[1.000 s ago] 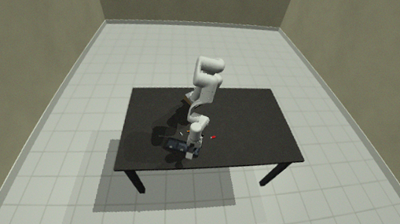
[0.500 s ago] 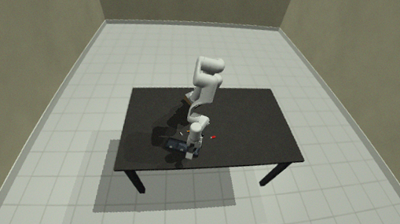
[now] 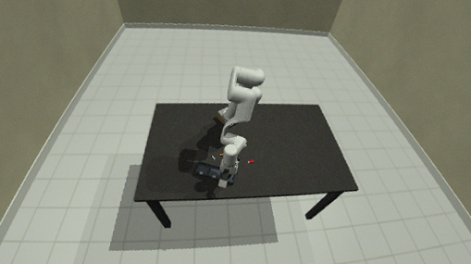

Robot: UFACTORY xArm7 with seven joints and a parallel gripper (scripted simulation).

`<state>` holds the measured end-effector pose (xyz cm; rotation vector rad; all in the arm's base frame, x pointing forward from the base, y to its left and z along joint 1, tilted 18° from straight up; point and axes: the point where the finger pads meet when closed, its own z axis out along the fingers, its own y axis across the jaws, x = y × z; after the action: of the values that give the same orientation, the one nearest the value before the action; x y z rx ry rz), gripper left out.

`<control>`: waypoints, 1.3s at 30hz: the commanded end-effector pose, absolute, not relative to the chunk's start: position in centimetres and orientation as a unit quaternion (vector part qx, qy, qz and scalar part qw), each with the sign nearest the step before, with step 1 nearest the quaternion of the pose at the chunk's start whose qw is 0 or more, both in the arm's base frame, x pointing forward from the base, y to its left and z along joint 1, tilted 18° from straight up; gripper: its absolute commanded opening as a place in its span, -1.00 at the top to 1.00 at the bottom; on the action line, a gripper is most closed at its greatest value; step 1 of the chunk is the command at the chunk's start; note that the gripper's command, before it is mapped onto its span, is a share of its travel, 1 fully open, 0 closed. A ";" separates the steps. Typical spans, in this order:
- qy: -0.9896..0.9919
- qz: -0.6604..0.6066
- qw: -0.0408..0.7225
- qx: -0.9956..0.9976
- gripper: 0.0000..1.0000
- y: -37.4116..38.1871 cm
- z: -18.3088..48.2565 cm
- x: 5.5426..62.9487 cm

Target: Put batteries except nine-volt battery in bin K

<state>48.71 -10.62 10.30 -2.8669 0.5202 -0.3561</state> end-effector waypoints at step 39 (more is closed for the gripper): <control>0.177 -0.122 0.102 -0.971 0.85 -11.2 13.3 48.0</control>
<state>48.01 -11.04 12.83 -2.8672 0.5203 -0.3564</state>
